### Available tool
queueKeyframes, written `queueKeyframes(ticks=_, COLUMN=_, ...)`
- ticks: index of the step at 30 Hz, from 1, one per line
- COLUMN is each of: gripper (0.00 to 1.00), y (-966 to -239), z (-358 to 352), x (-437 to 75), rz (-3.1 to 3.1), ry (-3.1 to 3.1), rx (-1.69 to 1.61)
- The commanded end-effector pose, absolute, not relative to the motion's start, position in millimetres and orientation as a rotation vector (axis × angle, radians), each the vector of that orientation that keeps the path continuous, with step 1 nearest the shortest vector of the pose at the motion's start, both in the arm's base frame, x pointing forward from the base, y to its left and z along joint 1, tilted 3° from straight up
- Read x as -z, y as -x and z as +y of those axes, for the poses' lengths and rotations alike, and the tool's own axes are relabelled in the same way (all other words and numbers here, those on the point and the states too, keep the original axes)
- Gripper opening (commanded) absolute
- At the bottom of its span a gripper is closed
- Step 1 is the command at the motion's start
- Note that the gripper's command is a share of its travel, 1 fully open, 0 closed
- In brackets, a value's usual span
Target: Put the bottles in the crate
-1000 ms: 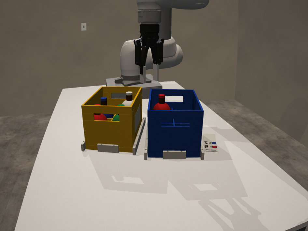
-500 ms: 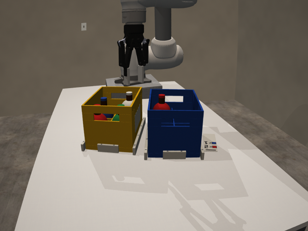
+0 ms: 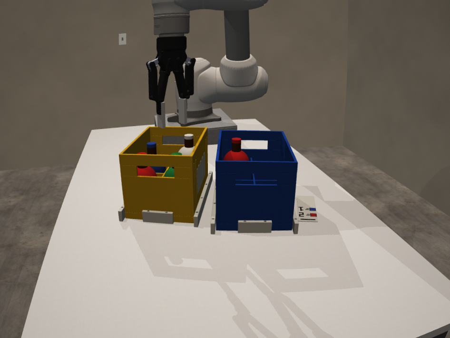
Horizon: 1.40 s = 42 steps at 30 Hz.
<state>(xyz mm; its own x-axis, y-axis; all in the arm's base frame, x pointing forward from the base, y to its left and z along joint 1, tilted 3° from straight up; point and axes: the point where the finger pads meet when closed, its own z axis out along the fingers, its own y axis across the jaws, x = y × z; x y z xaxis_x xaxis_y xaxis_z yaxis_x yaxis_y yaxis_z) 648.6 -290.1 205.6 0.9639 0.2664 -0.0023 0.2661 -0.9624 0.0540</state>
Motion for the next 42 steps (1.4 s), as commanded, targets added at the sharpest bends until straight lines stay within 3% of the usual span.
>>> queueKeyframes(ticks=1, gripper=0.38, y=-649.6, z=-302.3, x=-206.5, rz=0.416, ry=-3.06, rx=-0.008)
queueKeyframes(ticks=17, gripper=0.38, y=-654.2, z=-372.1, x=-210.2, rz=0.416, ry=-3.06, rx=-0.008)
queueKeyframes(ticks=42, gripper=0.38, y=-654.5, z=-374.1, x=-190.3, rz=0.416, ry=-3.06, rx=-0.008)
